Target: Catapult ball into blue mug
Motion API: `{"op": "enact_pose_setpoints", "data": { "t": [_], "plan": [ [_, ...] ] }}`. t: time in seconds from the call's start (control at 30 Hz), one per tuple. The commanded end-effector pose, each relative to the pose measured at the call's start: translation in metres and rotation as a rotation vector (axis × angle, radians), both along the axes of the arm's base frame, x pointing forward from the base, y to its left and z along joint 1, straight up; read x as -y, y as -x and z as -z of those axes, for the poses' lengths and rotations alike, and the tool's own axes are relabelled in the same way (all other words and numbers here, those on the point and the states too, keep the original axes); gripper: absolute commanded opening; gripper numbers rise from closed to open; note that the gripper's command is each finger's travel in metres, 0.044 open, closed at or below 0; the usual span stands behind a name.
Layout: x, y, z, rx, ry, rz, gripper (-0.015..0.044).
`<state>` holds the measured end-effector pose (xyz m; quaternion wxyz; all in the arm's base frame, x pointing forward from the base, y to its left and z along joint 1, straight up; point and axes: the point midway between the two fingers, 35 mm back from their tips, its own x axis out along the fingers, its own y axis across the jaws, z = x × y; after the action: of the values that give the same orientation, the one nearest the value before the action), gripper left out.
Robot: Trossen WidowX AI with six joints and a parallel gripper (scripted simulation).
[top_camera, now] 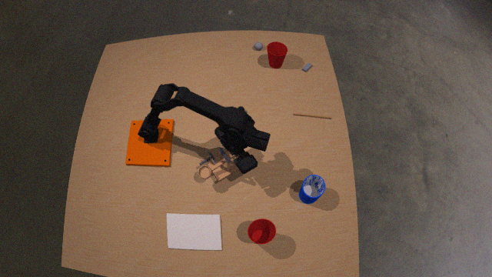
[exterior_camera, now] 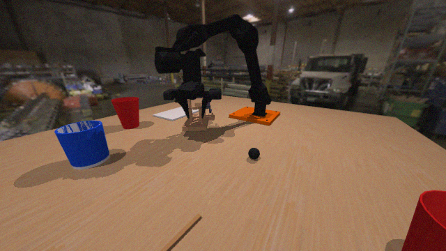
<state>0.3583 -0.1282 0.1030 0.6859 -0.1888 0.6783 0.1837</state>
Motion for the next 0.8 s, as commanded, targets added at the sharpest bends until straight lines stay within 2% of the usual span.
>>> {"op": "enact_pose_setpoints", "data": {
  "t": [0.0, 0.77],
  "plan": [
    [0.004, -0.006, -0.009, 0.025, 0.009, 0.015, 0.0],
    [0.005, -0.008, 0.026, 0.025, 0.009, 0.015, 0.0]
  ]
}}
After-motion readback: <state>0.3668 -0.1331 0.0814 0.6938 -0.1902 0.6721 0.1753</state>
